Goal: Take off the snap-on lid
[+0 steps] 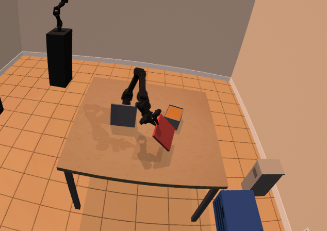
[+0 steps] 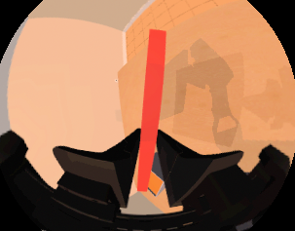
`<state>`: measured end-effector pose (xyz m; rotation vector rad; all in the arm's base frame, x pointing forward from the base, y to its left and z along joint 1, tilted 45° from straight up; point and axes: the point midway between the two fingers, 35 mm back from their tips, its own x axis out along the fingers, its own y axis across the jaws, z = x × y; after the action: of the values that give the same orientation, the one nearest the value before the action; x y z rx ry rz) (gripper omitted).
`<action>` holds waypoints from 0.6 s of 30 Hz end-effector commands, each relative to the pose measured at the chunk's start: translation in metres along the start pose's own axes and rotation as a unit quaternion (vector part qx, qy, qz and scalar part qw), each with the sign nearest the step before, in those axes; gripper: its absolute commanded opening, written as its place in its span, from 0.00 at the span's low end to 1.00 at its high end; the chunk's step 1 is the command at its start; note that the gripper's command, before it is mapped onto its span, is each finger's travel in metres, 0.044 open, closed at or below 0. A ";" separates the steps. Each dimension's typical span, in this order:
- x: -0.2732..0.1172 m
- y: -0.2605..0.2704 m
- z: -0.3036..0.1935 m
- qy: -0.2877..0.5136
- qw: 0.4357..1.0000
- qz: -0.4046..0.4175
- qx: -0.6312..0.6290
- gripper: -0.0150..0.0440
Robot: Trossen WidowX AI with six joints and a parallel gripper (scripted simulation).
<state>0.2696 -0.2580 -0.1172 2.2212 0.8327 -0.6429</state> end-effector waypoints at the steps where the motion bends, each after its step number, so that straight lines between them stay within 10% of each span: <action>1: 0.003 -0.003 -0.002 0.002 1.000 0.003 0.000 0.25; 18: 0.012 -0.014 -0.003 0.002 1.000 0.003 0.000 0.25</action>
<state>0.2678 -0.2448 -0.1281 2.2183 0.8336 -0.6414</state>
